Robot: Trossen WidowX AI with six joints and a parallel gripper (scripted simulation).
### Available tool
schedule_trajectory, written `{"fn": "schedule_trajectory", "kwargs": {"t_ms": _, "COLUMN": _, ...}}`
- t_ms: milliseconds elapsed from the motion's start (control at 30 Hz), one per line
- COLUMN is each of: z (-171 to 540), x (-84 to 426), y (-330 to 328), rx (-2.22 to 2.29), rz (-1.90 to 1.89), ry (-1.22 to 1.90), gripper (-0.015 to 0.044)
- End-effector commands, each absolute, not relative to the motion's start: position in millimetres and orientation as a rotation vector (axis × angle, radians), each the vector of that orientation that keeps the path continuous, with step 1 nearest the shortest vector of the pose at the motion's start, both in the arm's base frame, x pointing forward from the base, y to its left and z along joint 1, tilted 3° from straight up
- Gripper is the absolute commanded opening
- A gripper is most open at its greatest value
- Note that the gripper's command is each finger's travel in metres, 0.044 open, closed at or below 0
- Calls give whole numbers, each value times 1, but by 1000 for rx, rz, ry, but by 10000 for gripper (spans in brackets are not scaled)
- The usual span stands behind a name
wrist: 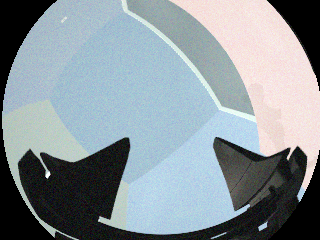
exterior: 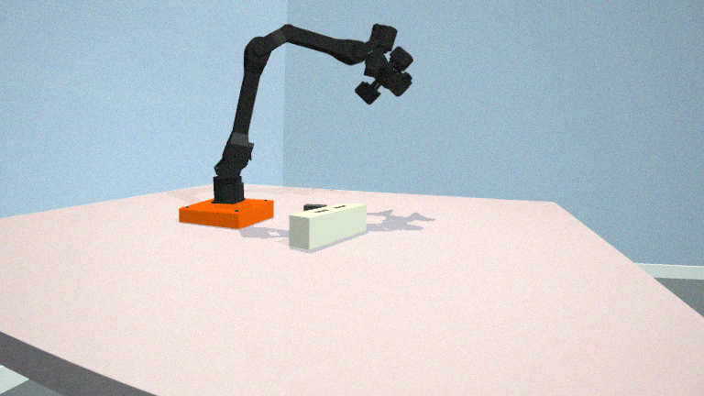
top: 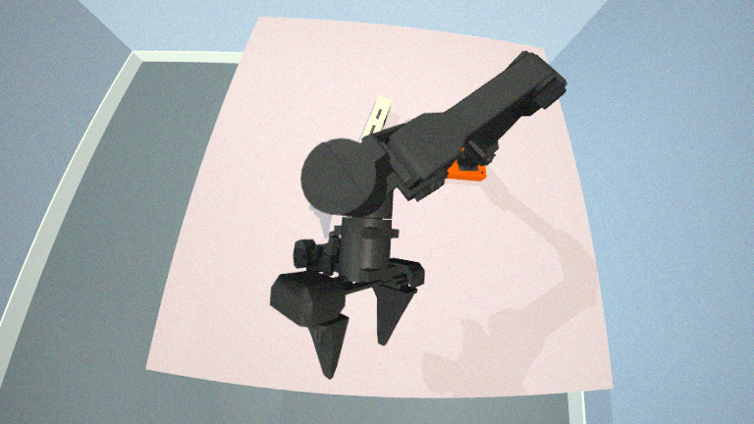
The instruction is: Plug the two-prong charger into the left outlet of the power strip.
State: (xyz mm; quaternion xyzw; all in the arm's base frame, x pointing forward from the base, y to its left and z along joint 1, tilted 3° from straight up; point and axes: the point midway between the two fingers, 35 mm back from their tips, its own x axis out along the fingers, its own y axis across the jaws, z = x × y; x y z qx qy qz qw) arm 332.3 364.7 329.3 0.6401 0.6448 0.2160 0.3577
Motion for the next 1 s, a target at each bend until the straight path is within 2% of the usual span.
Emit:
{"fn": "schedule_trajectory", "kwargs": {"t_ms": 0, "z": 329, "x": 333, "y": 364, "rx": 1651, "rz": 556, "ry": 1661, "gripper": 426}}
{"fn": "schedule_trajectory", "kwargs": {"t_ms": 33, "z": 327, "x": 334, "y": 363, "rx": 1647, "rz": 551, "ry": 1651, "gripper": 440}}
{"fn": "schedule_trajectory", "kwargs": {"t_ms": 967, "z": 215, "x": 375, "y": 247, "rx": 1242, "rz": 249, "ry": 1277, "gripper": 440}}
